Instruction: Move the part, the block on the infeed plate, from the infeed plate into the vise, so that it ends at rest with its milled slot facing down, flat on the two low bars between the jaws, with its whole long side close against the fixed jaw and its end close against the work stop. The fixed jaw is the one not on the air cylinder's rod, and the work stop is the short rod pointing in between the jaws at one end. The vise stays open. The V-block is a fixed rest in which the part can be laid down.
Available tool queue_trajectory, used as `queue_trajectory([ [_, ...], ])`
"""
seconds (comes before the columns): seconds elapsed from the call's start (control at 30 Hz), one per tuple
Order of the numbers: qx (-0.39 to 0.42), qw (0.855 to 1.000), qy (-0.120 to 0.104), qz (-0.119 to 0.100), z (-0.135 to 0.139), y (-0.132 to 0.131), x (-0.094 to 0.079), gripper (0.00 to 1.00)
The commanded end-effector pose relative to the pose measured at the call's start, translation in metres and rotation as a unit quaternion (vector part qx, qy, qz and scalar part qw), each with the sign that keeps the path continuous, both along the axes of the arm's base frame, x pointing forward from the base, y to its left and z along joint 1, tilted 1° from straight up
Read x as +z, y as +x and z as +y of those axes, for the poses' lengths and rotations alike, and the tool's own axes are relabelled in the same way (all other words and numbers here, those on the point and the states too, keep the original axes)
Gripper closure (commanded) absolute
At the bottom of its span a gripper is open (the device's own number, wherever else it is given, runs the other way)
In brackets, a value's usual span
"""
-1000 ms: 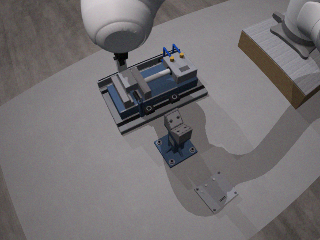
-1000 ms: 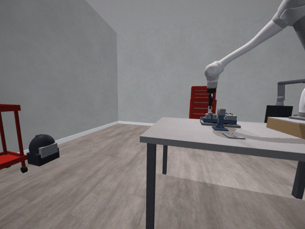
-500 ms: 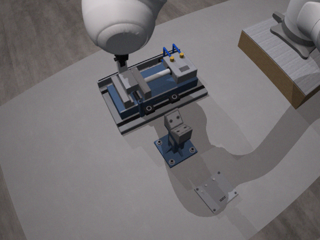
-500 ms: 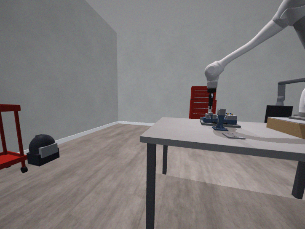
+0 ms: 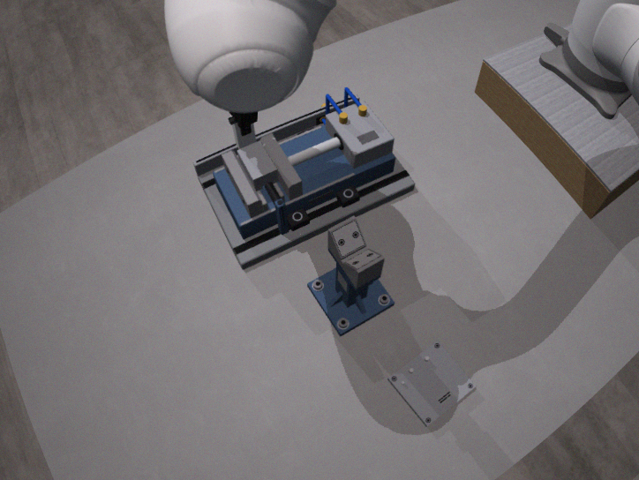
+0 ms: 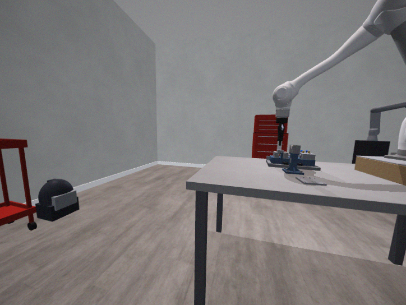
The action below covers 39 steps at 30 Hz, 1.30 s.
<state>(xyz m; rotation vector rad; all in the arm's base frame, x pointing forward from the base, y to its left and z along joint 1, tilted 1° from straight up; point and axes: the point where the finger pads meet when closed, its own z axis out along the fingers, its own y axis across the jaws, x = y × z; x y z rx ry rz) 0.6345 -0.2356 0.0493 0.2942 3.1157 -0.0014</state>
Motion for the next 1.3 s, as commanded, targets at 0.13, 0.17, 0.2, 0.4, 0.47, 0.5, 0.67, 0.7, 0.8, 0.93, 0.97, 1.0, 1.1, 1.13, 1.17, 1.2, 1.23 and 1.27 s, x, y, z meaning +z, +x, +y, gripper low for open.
queue_trajectory([
  [0.13,0.000,1.000,0.001,0.001,0.0047,-0.0027,-0.0015,1.00],
  [0.17,0.000,1.000,0.001,0.001,0.0049,-0.0026,-0.0015,1.00],
  [0.2,0.000,1.000,0.001,0.001,0.0051,-0.0026,-0.0015,1.00],
  [0.4,0.000,1.000,0.001,0.001,0.0060,-0.0024,-0.0015,1.00],
  [0.47,0.000,1.000,0.001,0.001,0.0063,-0.0024,-0.0015,1.00],
  [0.5,0.000,1.000,0.001,0.001,0.0063,-0.0024,-0.0015,1.00],
  [0.67,0.000,1.000,0.001,0.001,0.0068,-0.0023,-0.0015,1.00],
  [0.7,0.000,1.000,0.001,0.001,0.0069,-0.0022,-0.0015,1.00],
  [0.8,0.000,1.000,0.001,0.001,0.0072,-0.0022,-0.0015,1.00],
  [0.93,0.000,1.000,0.001,0.001,0.0076,-0.0021,-0.0015,1.00],
  [0.97,0.000,1.000,0.001,0.001,0.0077,-0.0021,-0.0015,1.00],
  [1.0,0.000,1.000,0.001,0.001,0.0077,-0.0021,-0.0015,1.00],
  [1.1,0.000,1.000,0.001,0.001,0.0078,-0.0021,-0.0015,1.00],
  [1.13,0.000,1.000,0.001,0.001,0.0079,-0.0021,-0.0015,1.00],
  [1.17,0.000,1.000,0.001,0.001,0.0079,-0.0020,-0.0015,1.00],
  [1.2,0.000,1.000,0.001,0.001,0.0080,-0.0020,-0.0015,1.00],
  [1.23,0.000,1.000,0.001,0.001,0.0080,-0.0020,-0.0015,1.00],
  [1.27,0.000,1.000,0.001,0.001,0.0081,-0.0020,-0.0015,1.00],
])
